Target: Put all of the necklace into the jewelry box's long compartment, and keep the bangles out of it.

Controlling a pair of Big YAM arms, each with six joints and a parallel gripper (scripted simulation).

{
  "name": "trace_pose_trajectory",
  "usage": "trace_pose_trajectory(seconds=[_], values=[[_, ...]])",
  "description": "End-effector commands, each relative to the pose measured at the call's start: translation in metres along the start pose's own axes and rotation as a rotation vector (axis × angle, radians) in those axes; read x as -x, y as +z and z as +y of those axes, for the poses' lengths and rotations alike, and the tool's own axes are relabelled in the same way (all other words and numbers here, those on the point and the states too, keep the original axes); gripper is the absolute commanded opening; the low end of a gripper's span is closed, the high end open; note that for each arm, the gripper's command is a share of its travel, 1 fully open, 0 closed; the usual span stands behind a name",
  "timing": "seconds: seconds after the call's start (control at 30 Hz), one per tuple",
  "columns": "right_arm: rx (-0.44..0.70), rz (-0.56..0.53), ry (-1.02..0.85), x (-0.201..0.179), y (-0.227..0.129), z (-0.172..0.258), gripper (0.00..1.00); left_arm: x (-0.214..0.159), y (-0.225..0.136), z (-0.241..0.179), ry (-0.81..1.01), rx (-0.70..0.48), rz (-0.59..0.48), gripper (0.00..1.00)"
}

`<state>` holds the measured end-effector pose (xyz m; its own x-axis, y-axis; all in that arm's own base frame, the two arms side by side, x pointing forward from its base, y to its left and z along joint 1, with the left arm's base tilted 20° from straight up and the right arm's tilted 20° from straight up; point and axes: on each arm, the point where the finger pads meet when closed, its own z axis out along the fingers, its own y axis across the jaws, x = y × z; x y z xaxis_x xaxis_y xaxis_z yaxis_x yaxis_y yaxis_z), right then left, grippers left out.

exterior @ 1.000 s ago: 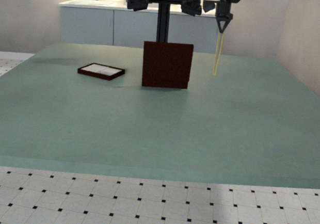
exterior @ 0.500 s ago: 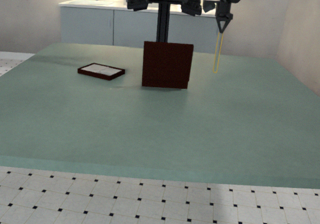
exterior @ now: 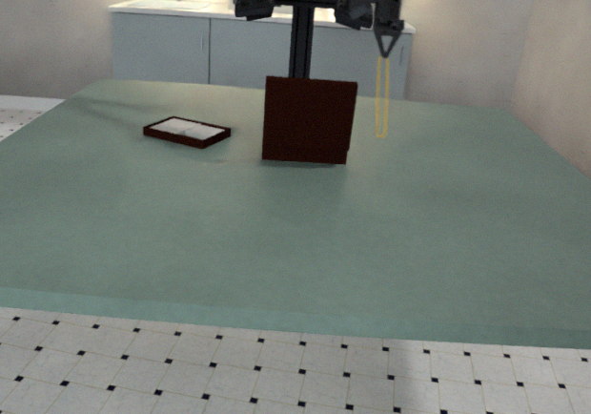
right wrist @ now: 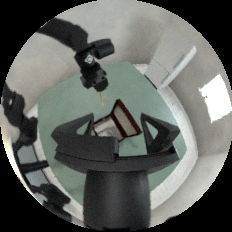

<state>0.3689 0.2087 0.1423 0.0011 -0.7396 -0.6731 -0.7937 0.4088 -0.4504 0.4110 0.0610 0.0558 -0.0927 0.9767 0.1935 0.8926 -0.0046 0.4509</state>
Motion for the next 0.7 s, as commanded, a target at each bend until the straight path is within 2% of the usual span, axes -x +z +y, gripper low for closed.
trace_pose_trajectory(seconds=[0.0,0.1,0.13,0.5,0.6,0.67], values=[[0.028,0.021,-0.05,0.021,-0.039,-0.047,1.0,0.045,0.0,0.007,-0.029,0.162,0.002,0.0],[0.036,0.025,-0.048,0.02,-0.046,-0.05,1.0,0.052,0.002,0.004,-0.025,0.175,0.001,0.0],[0.054,0.036,-0.052,0.022,-0.064,-0.058,1.0,0.059,0.005,0.001,-0.021,0.187,0.0,0.0],[0.126,0.047,-0.006,0.029,-0.151,-0.071,1.0,0.128,0.002,-0.008,0.0,0.409,-0.008,0.0],[0.123,0.04,-0.003,0.034,-0.158,-0.075,1.0,0.144,-0.001,-0.006,0.003,0.47,-0.012,0.0],[0.123,0.04,-0.003,0.034,-0.158,-0.075,1.0,0.144,-0.001,-0.006,0.003,0.47,-0.012,0.0]])
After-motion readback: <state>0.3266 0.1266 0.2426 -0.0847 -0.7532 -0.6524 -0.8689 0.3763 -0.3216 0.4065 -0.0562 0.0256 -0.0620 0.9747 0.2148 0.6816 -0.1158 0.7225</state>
